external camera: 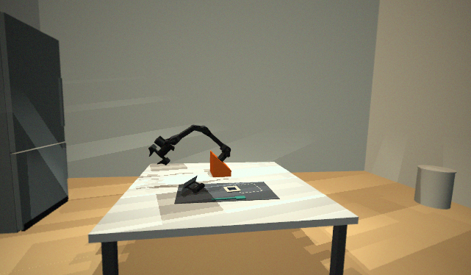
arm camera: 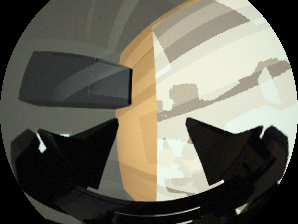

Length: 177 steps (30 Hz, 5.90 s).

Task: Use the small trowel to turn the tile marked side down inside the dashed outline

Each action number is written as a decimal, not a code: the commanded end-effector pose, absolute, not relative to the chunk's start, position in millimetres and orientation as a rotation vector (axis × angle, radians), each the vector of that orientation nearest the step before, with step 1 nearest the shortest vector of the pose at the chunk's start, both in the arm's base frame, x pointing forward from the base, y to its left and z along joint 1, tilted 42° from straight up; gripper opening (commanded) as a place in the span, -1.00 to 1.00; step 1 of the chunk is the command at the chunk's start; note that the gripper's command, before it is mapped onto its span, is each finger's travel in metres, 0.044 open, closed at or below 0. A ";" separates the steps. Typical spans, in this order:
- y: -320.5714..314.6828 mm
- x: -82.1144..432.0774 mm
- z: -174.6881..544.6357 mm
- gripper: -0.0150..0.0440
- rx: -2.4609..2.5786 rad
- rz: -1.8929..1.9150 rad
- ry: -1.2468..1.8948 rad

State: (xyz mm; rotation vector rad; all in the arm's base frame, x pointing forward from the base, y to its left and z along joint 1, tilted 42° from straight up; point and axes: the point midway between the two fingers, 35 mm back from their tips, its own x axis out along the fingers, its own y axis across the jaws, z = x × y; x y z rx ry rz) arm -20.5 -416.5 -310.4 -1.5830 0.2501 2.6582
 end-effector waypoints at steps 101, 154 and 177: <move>-156.8 248.2 -164.1 -0.15 -1.460 1.713 -0.147; -166.2 250.5 -153.1 -0.15 -1.460 1.713 -0.144; -151.8 263.5 -134.5 -0.42 -1.470 1.720 -0.156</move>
